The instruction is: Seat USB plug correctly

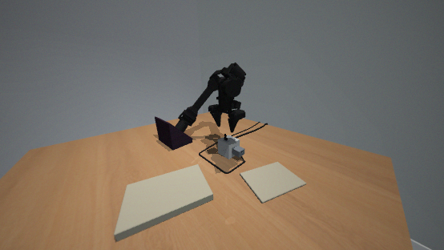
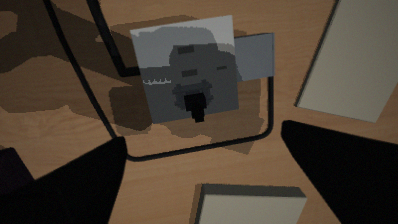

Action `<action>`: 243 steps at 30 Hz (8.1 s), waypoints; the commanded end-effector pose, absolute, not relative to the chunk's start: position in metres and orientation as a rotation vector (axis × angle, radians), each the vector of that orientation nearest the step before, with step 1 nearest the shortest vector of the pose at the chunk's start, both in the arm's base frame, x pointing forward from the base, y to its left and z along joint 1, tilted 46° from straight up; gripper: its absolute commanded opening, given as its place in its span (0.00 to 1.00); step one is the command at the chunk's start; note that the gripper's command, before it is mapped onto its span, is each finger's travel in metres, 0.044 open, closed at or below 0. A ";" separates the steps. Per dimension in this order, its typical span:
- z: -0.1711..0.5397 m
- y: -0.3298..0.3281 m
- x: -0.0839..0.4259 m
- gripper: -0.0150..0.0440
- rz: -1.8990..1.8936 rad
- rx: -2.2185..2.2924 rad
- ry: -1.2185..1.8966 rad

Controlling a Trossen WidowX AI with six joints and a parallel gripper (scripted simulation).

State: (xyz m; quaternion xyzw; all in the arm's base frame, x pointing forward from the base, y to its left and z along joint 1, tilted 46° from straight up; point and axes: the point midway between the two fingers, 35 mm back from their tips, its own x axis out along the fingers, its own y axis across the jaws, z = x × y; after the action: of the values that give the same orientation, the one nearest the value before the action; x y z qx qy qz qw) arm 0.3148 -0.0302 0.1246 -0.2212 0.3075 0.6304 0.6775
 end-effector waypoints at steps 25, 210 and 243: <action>0.107 -0.011 0.314 1.00 1.424 -0.504 0.684; 0.124 -0.028 0.314 0.25 -0.201 1.406 1.743; 0.124 -0.028 0.314 0.25 -0.843 1.862 1.751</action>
State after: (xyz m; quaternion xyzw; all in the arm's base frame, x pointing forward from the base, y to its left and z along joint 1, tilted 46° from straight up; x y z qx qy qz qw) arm 0.3135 -0.0283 0.1244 0.6726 0.6368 -0.3004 0.2276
